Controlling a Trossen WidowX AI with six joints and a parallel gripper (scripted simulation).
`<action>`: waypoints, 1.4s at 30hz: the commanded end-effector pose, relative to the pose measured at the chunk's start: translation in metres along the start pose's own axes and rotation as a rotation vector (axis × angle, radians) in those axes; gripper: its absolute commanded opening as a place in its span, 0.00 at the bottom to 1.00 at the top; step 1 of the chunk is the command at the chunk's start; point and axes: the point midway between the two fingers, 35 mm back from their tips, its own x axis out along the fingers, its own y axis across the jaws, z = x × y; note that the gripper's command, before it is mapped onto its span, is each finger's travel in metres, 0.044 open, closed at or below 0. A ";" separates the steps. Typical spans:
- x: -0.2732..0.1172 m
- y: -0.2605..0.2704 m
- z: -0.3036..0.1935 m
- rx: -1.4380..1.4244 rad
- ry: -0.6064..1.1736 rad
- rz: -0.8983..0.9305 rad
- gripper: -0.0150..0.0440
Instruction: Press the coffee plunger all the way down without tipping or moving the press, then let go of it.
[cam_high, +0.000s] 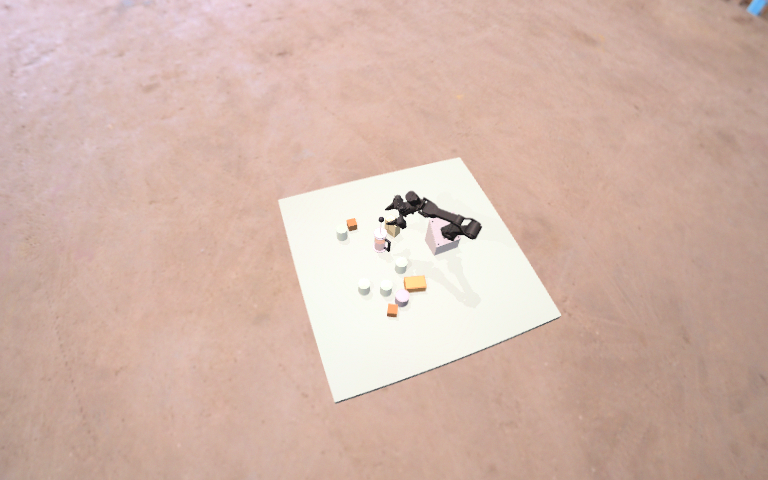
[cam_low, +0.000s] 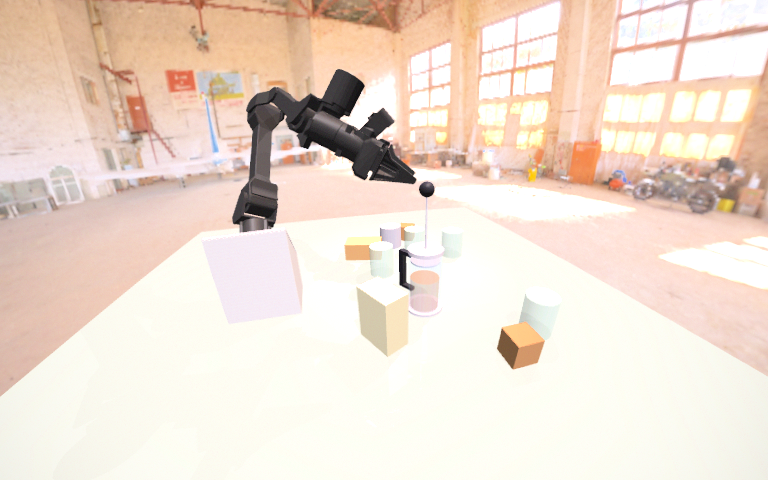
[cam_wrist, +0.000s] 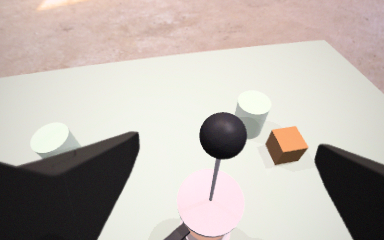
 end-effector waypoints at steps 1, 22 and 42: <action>0.007 -0.001 -0.002 0.008 0.007 -0.002 1.00; 0.035 0.000 -0.003 0.008 0.005 0.000 0.91; 0.035 0.000 -0.003 0.008 0.005 0.000 0.46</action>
